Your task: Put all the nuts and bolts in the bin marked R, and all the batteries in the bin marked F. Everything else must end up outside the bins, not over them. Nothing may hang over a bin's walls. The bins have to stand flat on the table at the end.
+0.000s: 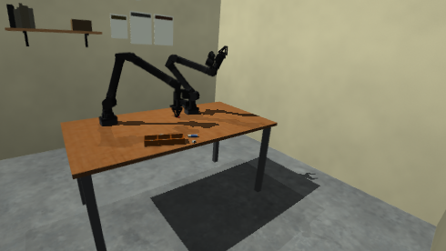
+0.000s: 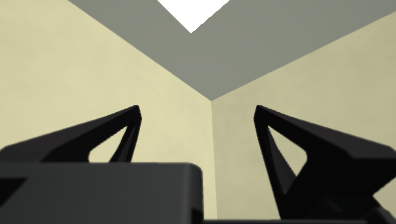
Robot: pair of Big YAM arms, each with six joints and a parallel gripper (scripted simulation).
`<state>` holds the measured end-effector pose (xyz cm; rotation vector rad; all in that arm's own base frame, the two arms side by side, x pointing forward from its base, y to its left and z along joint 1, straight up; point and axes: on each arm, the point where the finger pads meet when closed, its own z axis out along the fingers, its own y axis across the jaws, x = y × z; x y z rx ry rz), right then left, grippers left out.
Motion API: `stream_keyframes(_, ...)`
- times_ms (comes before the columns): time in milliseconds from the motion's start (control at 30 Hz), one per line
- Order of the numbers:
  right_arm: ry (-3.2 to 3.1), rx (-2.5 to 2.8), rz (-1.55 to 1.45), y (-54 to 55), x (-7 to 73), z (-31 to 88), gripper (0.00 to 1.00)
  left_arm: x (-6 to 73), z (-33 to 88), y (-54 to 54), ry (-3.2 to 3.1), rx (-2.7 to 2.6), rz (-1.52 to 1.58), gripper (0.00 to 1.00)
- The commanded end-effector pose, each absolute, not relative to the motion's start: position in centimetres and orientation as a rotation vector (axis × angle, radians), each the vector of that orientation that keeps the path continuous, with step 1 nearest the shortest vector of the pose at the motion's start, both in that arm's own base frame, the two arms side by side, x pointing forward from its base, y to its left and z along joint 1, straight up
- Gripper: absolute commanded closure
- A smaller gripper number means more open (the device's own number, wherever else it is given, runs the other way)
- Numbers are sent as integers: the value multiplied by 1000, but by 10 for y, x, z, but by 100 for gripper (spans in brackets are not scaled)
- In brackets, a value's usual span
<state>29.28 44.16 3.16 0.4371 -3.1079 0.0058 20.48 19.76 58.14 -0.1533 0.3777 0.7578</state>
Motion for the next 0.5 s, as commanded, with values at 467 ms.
stream_keyframes(467, -3141, 441, -44, 402, 346, 49, 91, 195, 586, 194, 346, -143, 776, 0)
